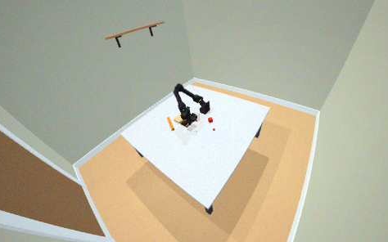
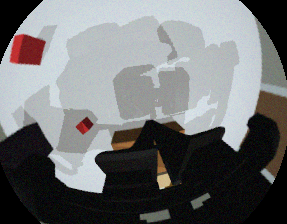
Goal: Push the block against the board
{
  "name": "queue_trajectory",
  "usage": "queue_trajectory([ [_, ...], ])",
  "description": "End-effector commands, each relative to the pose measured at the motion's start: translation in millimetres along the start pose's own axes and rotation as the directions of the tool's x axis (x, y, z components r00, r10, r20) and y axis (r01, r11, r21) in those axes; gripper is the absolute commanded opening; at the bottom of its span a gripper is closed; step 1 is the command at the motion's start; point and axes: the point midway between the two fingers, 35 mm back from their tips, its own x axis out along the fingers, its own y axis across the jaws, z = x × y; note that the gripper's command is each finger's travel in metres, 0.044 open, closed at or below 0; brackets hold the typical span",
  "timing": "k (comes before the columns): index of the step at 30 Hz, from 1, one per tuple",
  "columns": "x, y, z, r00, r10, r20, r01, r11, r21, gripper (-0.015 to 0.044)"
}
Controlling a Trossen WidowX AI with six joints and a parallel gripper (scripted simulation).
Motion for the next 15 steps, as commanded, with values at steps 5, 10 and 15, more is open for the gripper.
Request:
queue_trajectory([
  [5, 5.0, 3.2, 2.1, 1.000, 0.016, -0.013, -0.016, 1.000, -0.006, 0.0000],
  [10, 5.0, 1.9, 10.2, 1.000, 0.015, -0.013, -0.015, 1.000, -0.006, 0.0000],
  [15, 5.0, 0.9, 18.3, 1.000, 0.015, -0.012, -0.015, 1.000, -0.006, 0.0000],
])
